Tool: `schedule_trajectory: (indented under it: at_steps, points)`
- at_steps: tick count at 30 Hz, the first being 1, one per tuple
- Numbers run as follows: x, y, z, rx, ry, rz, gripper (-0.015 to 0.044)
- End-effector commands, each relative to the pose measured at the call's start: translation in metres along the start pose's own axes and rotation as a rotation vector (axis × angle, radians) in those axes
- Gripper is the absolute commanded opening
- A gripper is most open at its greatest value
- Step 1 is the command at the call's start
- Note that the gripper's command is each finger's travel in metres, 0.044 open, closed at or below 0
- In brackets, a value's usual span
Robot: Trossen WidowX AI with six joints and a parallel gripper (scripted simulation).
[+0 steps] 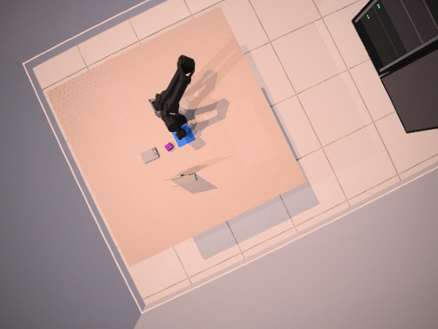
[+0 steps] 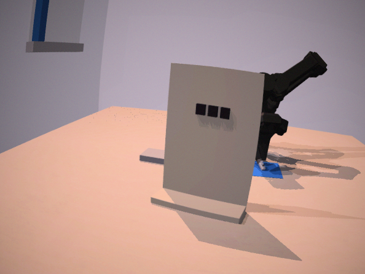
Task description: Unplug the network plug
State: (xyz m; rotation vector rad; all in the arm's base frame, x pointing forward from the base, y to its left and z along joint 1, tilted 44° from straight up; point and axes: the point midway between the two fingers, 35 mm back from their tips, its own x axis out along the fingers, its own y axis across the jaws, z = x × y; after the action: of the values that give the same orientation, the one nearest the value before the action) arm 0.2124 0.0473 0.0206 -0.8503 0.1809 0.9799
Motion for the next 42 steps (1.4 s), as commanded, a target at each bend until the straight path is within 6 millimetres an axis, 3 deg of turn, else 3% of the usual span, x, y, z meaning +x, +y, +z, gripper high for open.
schedule_trajectory:
  at_steps: [1, 42]
  points:
    - [-0.002, 0.0, 0.0, -0.005, -0.001, 0.0, 0.0156]
    - [-0.028, -0.003, -0.003, -0.002, 0.005, 0.006, 0.0156]
